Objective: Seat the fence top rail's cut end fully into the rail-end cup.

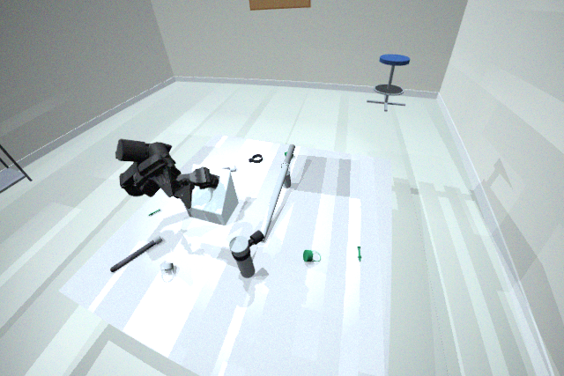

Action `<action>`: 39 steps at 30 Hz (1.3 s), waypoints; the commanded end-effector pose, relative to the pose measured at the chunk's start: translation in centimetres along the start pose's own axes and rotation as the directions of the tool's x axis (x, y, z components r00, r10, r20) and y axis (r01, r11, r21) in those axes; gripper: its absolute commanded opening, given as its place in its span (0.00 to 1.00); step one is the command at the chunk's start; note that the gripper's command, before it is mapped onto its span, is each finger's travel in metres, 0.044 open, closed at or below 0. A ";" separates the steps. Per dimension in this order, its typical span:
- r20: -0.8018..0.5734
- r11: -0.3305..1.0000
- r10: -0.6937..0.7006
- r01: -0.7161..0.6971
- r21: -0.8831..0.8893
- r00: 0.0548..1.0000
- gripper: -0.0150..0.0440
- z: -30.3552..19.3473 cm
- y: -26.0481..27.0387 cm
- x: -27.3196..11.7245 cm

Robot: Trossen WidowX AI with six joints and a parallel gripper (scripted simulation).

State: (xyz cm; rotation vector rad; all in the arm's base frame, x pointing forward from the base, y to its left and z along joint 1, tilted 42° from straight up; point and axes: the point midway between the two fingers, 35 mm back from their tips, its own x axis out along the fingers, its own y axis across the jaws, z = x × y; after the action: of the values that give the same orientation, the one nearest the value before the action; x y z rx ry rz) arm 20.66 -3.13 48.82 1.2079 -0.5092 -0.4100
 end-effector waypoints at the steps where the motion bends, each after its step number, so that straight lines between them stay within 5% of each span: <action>1: -0.080 0.962 -0.068 0.044 -0.269 0.994 1.00 -5.5 -3.2 1.1; 6: -0.161 0.807 -0.187 0.058 -0.588 0.969 1.00 -11.8 -8.2 1.5; 13: -0.202 0.403 -0.383 -0.034 -0.915 0.901 1.00 -18.1 -17.0 0.5; 19: -0.176 0.003 -0.564 -0.211 -0.978 0.807 1.00 -21.2 -25.7 -2.0; 25: -0.059 -0.355 -0.714 -0.432 -0.829 0.698 1.00 -21.1 -34.1 -5.4; 39: -0.040 -0.393 -0.727 -0.462 -0.795 0.686 1.00 -20.8 -34.9 -5.7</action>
State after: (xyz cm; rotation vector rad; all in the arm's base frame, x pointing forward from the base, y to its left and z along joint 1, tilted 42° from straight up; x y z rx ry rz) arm 27.05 5.64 9.46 -0.6057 0.8883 -0.4149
